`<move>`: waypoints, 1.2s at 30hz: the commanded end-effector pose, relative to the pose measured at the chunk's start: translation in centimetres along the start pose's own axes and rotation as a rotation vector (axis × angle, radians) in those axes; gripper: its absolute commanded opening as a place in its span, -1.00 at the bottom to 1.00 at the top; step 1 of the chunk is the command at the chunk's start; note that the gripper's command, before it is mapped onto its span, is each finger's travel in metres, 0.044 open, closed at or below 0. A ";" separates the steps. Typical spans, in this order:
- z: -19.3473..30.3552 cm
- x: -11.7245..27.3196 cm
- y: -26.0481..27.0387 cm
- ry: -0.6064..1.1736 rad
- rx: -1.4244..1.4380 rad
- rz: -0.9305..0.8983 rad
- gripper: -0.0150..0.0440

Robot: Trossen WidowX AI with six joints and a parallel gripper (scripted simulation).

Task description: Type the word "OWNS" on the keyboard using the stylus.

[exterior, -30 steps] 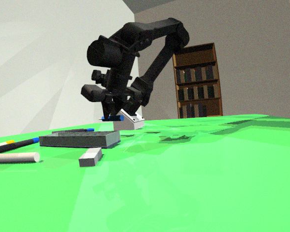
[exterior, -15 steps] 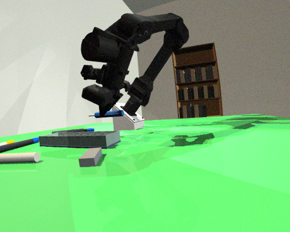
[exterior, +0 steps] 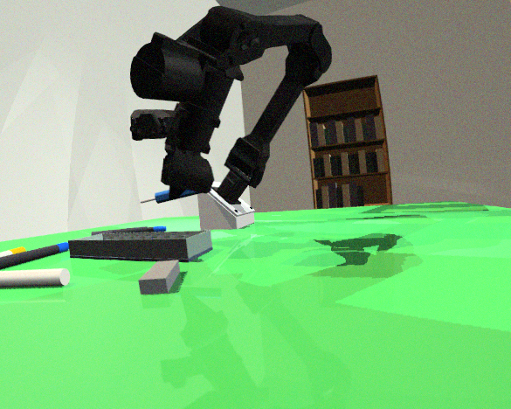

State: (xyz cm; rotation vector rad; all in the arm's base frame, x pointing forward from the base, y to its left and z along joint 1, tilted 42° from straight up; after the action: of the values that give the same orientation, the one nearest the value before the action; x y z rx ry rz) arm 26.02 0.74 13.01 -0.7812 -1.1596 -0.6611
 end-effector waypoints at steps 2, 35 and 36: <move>-0.3 0.5 0.7 -0.019 0.168 0.024 -0.49; -2.5 3.0 4.9 -0.004 1.360 0.248 -0.49; -2.6 3.0 5.1 0.000 1.396 0.256 -0.49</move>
State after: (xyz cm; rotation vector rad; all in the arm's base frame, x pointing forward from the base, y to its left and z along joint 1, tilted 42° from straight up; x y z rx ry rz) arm 31.80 1.17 14.32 0.2059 -1.1929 0.3399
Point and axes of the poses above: the point midway between the two fingers, 35 mm back from their tips, its own x axis back along the fingers, its own y axis across the jaws, z = x × y, the point moved 9 cm from there along x, back along the fingers, and after that the axes turned 15 degrees about -x, right-handed, at the moved point
